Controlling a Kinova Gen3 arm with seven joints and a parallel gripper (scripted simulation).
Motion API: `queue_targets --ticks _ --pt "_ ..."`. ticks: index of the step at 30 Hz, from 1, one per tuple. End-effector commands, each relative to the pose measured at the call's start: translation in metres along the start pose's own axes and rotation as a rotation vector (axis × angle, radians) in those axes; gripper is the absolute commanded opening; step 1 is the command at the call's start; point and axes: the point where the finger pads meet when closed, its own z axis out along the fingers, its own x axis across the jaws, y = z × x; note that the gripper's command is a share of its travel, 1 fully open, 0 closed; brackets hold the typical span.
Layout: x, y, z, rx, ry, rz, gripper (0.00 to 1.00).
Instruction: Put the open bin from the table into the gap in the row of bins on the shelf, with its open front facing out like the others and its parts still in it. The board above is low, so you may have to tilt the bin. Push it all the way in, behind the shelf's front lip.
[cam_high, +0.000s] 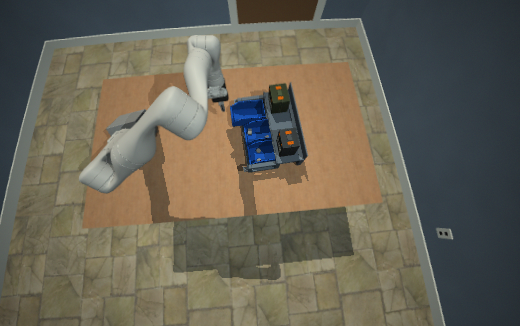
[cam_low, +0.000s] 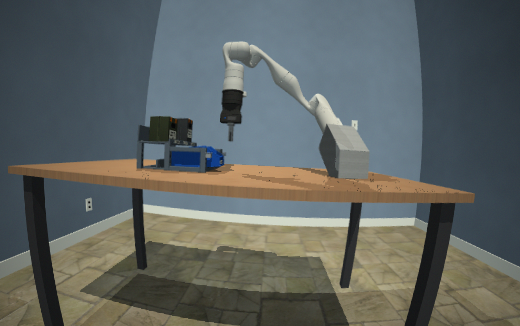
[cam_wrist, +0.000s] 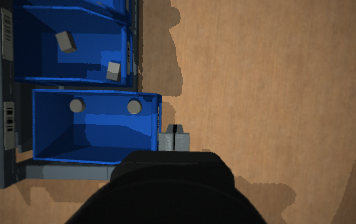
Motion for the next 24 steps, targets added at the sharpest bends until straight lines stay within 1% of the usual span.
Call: queue_targets --ticks 1,6,8,20,23,24 --pt "0.002 -0.001 0.008 0.003 0.005 -0.001 0.0" --pt "0.002 -0.001 0.024 0.003 0.005 -0.002 0.0" --pt "0.002 -0.001 0.024 0.003 0.005 -0.002 0.0" --pt "0.002 -0.001 0.064 0.003 0.005 -0.001 0.0" --pt "0.002 -0.002 0.072 0.003 0.005 -0.002 0.0" --pt "0.002 -0.002 0.072 0.003 0.005 -0.002 0.0"
